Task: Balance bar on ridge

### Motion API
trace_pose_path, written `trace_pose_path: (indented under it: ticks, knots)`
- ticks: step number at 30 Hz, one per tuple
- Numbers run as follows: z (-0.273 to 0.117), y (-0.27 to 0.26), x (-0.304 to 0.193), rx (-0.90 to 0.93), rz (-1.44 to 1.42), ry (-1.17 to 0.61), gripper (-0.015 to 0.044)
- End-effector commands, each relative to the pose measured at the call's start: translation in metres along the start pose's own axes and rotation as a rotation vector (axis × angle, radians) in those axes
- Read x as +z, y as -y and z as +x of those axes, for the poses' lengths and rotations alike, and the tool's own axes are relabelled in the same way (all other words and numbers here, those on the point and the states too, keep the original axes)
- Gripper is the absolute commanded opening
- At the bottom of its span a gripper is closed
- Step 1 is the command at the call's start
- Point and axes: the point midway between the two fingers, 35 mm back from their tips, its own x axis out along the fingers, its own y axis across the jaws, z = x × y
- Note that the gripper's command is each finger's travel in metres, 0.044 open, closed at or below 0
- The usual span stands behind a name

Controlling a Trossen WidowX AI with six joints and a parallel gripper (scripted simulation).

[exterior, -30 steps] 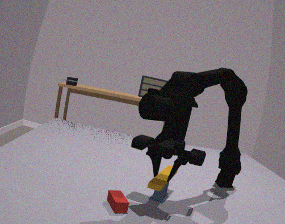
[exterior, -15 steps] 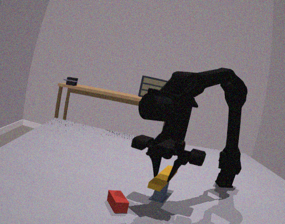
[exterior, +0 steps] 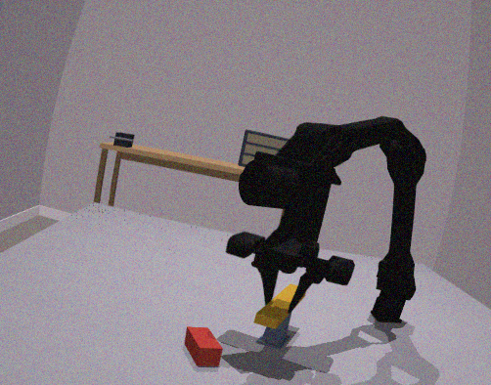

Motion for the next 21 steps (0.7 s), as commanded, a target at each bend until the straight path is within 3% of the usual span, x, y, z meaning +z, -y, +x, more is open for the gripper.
trace_pose_path:
  ticks: [1, 8, 21]
  knots:
    - [0.0000, 0.0000, 0.0000, 0.000, 0.000, 0.000, 0.0000]
    - [0.0000, 0.0000, 0.0000, 0.000, 0.000, 0.000, 0.0167]
    - [0.0000, 0.0000, 0.0000, 0.000, 0.000, 0.000, 0.0167]
